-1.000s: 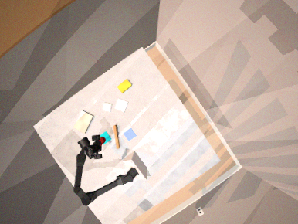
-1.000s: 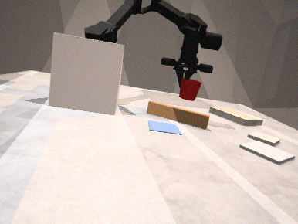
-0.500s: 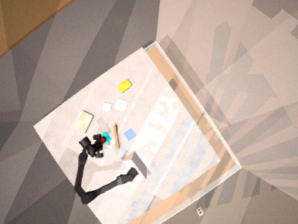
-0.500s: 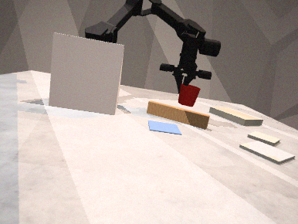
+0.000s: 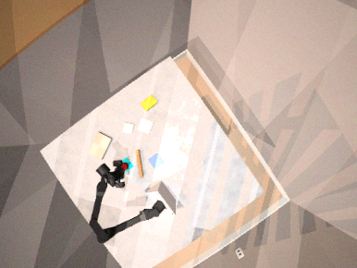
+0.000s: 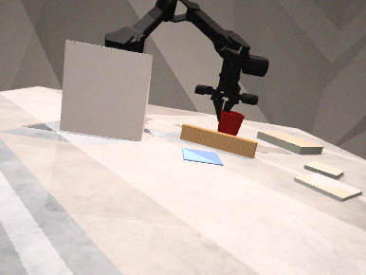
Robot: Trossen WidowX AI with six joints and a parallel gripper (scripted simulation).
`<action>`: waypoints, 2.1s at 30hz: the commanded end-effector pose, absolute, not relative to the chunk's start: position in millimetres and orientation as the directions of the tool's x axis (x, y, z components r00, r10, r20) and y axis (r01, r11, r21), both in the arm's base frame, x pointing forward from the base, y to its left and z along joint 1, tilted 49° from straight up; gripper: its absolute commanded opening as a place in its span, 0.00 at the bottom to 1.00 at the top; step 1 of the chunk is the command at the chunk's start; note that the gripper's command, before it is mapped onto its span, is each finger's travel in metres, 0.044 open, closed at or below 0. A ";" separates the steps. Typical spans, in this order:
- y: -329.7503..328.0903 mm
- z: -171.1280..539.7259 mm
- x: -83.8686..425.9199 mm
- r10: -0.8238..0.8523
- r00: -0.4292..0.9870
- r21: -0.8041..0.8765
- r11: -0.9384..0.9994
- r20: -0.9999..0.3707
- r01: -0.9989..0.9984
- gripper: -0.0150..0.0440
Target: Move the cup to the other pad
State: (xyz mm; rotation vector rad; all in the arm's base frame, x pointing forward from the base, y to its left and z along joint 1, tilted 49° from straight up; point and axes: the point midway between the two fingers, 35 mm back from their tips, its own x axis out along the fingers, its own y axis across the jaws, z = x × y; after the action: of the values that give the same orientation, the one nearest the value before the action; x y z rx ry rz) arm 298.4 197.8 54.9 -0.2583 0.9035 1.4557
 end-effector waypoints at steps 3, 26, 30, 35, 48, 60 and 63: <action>203.9 48.6 296.8 0.741 -0.136 0.368 0.158 -0.658 -0.916 0.25; 205.3 49.0 296.3 0.740 -0.137 0.363 0.153 -0.658 -0.919 0.47; 205.1 49.2 296.3 0.740 -0.137 0.363 0.153 -0.658 -0.919 0.47; 201.5 52.0 297.4 0.740 -0.137 0.363 0.154 -0.659 -0.919 0.47; 186.5 63.7 300.5 0.739 -0.136 0.364 0.157 -0.660 -0.918 0.47; 171.8 73.9 302.5 0.739 -0.136 0.366 0.158 -0.660 -0.917 0.47; 168.1 76.1 302.6 0.739 -0.136 0.366 0.159 -0.660 -0.917 0.47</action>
State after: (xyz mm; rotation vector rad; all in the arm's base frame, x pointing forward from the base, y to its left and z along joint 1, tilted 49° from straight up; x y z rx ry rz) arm 301.2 172.1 71.0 -0.2511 0.9200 1.4524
